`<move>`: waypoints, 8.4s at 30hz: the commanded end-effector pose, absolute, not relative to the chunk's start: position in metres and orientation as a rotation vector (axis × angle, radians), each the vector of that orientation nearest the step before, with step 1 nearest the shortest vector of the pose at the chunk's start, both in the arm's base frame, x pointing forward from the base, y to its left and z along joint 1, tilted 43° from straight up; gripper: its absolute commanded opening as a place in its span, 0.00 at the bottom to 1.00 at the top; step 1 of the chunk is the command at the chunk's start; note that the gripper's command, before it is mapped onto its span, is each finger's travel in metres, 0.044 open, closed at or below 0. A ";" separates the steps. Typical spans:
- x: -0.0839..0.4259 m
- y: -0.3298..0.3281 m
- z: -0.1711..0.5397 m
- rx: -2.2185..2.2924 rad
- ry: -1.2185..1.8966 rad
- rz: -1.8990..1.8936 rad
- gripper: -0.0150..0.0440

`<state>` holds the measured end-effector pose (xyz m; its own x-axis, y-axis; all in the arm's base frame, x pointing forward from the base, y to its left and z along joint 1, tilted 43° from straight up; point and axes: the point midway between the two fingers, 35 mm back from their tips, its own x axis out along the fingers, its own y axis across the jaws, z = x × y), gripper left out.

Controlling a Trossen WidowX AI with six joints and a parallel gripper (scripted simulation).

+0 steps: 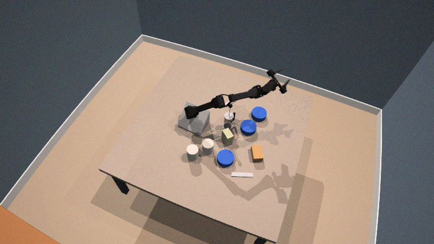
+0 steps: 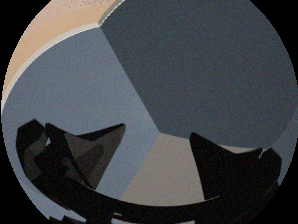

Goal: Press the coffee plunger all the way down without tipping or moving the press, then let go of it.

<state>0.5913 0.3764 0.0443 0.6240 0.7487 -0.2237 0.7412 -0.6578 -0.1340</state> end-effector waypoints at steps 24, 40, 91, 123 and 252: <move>0.451 0.368 0.081 -1.818 0.067 0.958 1.00; 0.374 0.323 0.096 -1.445 0.511 0.740 1.00; 0.232 0.134 0.095 -0.733 0.676 -0.080 1.00; 0.262 0.122 0.075 -0.733 0.673 -0.080 0.69; 0.279 0.074 0.008 -0.721 0.654 -0.075 0.72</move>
